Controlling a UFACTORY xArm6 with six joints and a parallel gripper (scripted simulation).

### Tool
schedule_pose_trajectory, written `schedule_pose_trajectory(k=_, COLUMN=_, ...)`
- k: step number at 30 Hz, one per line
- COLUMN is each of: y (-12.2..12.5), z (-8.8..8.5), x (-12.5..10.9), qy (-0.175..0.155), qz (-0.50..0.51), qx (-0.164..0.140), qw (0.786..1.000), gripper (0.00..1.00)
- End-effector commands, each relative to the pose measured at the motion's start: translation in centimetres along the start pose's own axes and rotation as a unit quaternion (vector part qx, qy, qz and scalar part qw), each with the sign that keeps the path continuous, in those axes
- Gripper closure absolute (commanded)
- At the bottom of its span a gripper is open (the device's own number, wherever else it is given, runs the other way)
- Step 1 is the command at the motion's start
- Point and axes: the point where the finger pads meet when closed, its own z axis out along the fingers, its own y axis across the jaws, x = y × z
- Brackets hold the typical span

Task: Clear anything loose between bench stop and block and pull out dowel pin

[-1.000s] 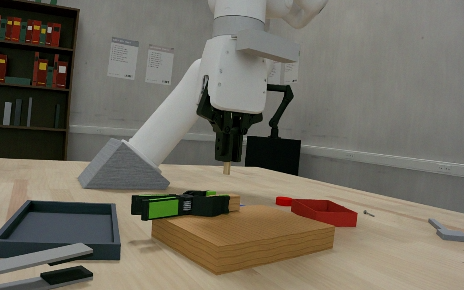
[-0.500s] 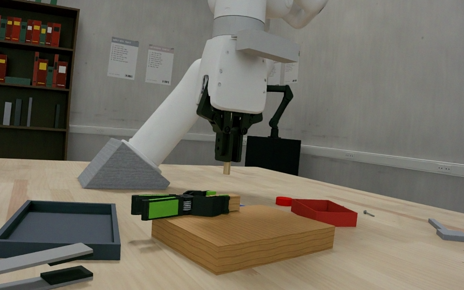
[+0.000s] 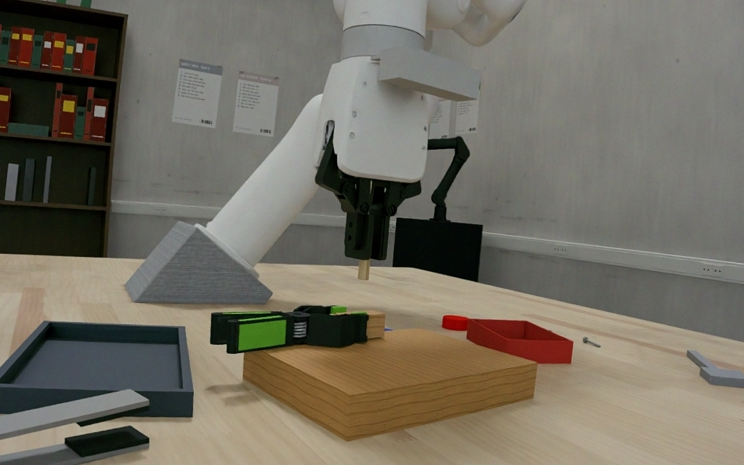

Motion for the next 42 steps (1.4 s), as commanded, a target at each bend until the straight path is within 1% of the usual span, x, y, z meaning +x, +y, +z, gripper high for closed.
schedule_pose_trajectory(k=1, y=-0.4, z=-0.2, x=0.2, qy=0.002, qz=-0.001, qx=-0.002, qw=1.000, gripper=1.00)
schedule_pose_trajectory(k=3, y=-1.6, z=-0.2, x=0.6, qy=0.001, qz=0.000, qx=-0.003, qw=1.000, gripper=1.00)
schedule_pose_trajectory(k=4, y=-2.6, z=-0.2, x=0.9, qy=0.001, qz=0.000, qx=-0.004, qw=1.000, gripper=1.00)
schedule_pose_trajectory(k=6, y=-5.3, z=-0.3, x=1.4, qy=0.000, qz=0.000, qx=-0.007, qw=1.000, gripper=1.00)
schedule_pose_trajectory(k=9, y=-10.2, z=-0.3, x=1.9, qy=0.000, qz=0.000, qx=-0.009, qw=1.000, gripper=1.00)
schedule_pose_trajectory(k=11, y=-12.6, z=-0.2, x=1.8, qy=0.001, qz=0.000, qx=-0.009, qw=1.000, gripper=1.00)
schedule_pose_trajectory(k=13, y=-12.6, z=-0.2, x=1.8, qy=0.001, qz=0.000, qx=-0.009, qw=1.000, gripper=1.00)
schedule_pose_trajectory(k=14, y=-16.2, z=-0.2, x=1.8, qy=0.001, qz=0.000, qx=-0.008, qw=1.000, gripper=1.00)
schedule_pose_trajectory(k=17, y=-19.0, z=-0.1, x=1.3, qy=0.002, qz=-0.001, qx=-0.004, qw=1.000, gripper=1.00)
schedule_pose_trajectory(k=20, y=-22.8, z=-0.1, x=0.7, qy=0.002, qz=-0.001, qx=-0.001, qw=1.000, gripper=1.00)
schedule_pose_trajectory(k=22, y=-23.2, z=-0.1, x=0.6, qy=0.002, qz=-0.001, qx=0.000, qw=1.000, gripper=1.00)
schedule_pose_trajectory(k=42, y=-23.2, z=0.0, x=0.6, qy=0.002, qz=-0.001, qx=0.000, qw=1.000, gripper=1.00)
